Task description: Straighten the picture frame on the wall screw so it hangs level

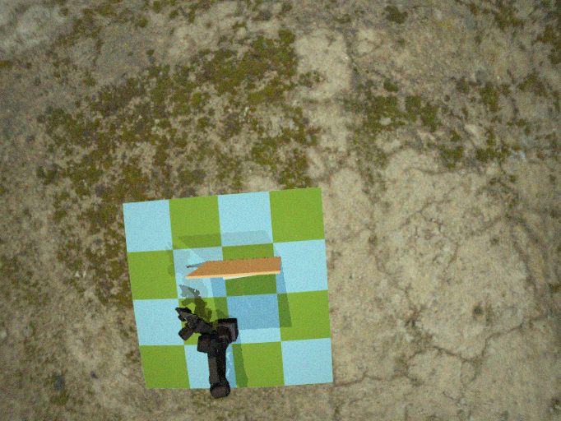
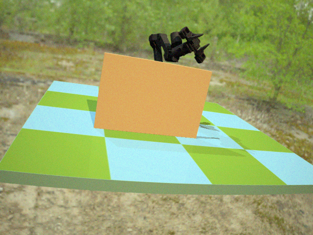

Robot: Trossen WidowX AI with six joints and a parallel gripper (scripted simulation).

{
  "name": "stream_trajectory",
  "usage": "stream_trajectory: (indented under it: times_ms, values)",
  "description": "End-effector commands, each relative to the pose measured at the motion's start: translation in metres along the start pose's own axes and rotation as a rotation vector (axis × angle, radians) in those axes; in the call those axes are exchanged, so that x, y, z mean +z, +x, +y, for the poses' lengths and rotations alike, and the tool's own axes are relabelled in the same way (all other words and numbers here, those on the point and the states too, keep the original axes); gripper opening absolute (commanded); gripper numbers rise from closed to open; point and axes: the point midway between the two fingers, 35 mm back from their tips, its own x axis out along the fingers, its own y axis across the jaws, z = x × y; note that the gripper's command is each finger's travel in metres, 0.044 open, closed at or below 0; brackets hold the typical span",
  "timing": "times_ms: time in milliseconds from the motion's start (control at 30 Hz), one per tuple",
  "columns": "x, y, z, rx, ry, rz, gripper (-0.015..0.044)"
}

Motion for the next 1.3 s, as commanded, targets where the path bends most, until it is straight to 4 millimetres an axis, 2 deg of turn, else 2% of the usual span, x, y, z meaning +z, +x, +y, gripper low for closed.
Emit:
stream_trajectory:
  times_ms: [0, 300, 600, 900, 1133, 1267]
  values:
    - [-0.058, -0.042, -0.016, 0.008, 0.491, 0.139, 0.026]
    - [-0.101, -0.092, -0.028, -0.077, 0.962, 0.289, 0.026]
    - [-0.131, -0.151, -0.039, -0.265, 1.454, 0.409, 0.026]
    - [-0.143, -0.214, -0.043, -0.57, 2.004, 0.427, 0.026]
    - [-0.142, -0.26, -0.04, -0.867, 2.423, 0.327, 0.026]
    - [-0.141, -0.265, -0.04, -0.9, 2.466, 0.309, 0.026]
